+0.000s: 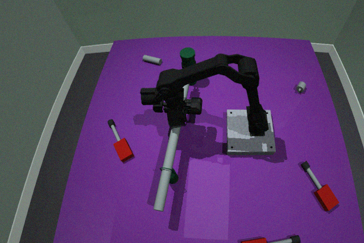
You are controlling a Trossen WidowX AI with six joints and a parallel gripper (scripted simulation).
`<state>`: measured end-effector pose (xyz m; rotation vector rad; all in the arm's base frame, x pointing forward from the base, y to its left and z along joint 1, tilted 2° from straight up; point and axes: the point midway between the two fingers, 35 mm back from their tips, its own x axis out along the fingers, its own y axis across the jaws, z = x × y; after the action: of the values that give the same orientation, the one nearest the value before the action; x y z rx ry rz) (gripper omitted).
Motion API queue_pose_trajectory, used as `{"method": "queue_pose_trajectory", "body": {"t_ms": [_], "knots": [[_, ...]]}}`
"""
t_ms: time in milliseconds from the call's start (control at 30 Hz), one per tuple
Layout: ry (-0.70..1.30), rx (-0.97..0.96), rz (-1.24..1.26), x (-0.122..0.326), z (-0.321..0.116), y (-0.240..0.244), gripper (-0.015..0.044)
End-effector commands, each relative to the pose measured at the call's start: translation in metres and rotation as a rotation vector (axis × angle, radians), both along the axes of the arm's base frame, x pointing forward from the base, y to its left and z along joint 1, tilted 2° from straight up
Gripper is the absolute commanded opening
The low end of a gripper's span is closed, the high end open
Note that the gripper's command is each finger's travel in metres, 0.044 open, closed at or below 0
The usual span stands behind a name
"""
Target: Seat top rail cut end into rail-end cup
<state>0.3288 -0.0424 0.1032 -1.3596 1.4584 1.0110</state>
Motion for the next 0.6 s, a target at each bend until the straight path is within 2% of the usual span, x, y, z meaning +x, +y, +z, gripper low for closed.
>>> {"method": "queue_pose_trajectory", "body": {"t_ms": [0, 567], "knots": [[-0.013, -0.015, 0.002, 0.0005, 0.0046, -0.0046, 0.0], [0.0, 0.0, 0.0, 0.0, 0.0, 0.0, 0.0]]}}
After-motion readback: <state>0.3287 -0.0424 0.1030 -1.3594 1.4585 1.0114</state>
